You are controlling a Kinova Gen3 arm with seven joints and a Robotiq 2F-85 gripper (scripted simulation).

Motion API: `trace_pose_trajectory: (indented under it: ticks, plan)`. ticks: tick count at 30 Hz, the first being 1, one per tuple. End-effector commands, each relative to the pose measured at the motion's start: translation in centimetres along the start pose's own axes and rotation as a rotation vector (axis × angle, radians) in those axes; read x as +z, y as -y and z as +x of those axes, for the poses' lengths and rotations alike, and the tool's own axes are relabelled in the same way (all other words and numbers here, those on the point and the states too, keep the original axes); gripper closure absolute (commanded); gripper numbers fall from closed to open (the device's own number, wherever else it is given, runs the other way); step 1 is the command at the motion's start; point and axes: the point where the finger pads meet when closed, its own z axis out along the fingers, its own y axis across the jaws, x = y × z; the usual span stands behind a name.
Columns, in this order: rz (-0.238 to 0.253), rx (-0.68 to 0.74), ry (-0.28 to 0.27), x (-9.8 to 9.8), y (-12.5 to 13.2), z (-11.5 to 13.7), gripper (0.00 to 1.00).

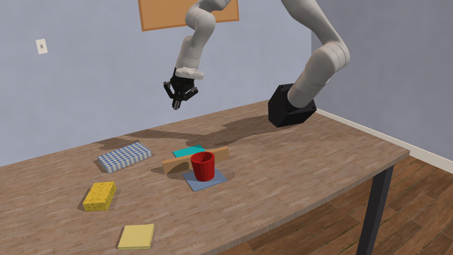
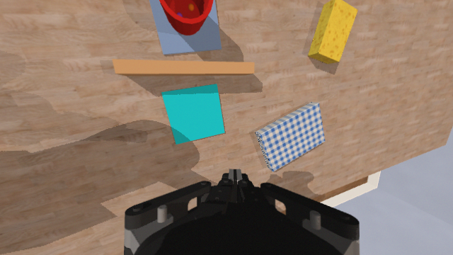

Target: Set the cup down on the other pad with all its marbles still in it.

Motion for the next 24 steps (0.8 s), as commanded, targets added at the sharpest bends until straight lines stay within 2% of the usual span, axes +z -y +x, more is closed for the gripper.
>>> trace_pose_trajectory:
  ticks: [1, 4, 5, 14, 15, 21, 22, 24]
  plan:
    - [0.002, -0.005, -0.003, 0.1, -0.1, 0.4, 1.00]
    - [0.002, -0.005, -0.003, 0.1, -0.1, 0.4, 1.00]
    - [0.020, -0.008, -0.020, 0.2, 0.0, 1.7, 1.00]
    - [0.020, -0.008, -0.020, 0.2, 0.0, 1.7, 1.00]
    - [0.038, -0.010, -0.036, 0.3, 0.1, 3.1, 1.00]
    - [0.038, -0.010, -0.036, 0.3, 0.1, 3.1, 1.00]
    - [0.055, -0.013, -0.052, 0.4, 0.2, 4.4, 1.00]
    - [0.055, -0.013, -0.052, 0.4, 0.2, 4.4, 1.00]
